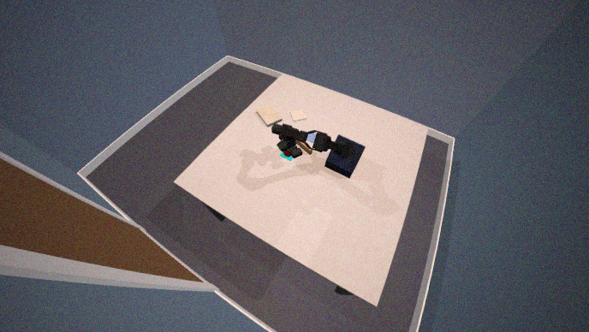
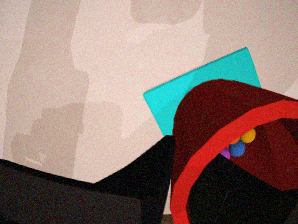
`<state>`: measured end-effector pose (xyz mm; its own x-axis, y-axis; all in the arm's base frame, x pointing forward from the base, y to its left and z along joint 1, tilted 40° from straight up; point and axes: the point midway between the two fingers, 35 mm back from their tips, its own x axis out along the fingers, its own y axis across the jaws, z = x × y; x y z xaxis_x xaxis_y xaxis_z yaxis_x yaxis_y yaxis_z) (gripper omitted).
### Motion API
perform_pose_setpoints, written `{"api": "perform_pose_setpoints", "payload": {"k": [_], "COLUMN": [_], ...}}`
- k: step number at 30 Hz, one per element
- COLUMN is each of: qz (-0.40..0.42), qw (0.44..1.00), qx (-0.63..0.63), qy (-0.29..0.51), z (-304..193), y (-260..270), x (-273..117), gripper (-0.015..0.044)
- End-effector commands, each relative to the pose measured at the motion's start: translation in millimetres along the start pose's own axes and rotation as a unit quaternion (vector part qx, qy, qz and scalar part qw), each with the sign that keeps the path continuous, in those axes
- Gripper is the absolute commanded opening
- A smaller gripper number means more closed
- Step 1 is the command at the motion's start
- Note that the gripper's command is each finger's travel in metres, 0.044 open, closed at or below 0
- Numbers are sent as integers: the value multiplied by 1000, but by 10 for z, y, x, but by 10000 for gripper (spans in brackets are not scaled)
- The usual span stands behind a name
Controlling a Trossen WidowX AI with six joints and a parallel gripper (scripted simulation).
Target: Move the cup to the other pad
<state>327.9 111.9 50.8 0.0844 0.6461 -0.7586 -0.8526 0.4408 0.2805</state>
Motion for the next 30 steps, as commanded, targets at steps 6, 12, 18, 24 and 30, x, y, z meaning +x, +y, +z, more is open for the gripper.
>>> {"api": "perform_pose_setpoints", "payload": {"k": [6, 12, 18, 24, 30], "qz": [1, 1, 1, 1, 1], "qw": [1000, 1000, 1000, 1000, 1000], "qx": [0, 0, 0, 0, 1], "qy": [0, 0, 0, 0, 1], "z": [-1, -1, -1, -1, -1], "y": [6, 6, 6, 5, -1], "x": [26, 26, 26, 19, -57], "gripper": [0, 0, 105, 128, 128]}}
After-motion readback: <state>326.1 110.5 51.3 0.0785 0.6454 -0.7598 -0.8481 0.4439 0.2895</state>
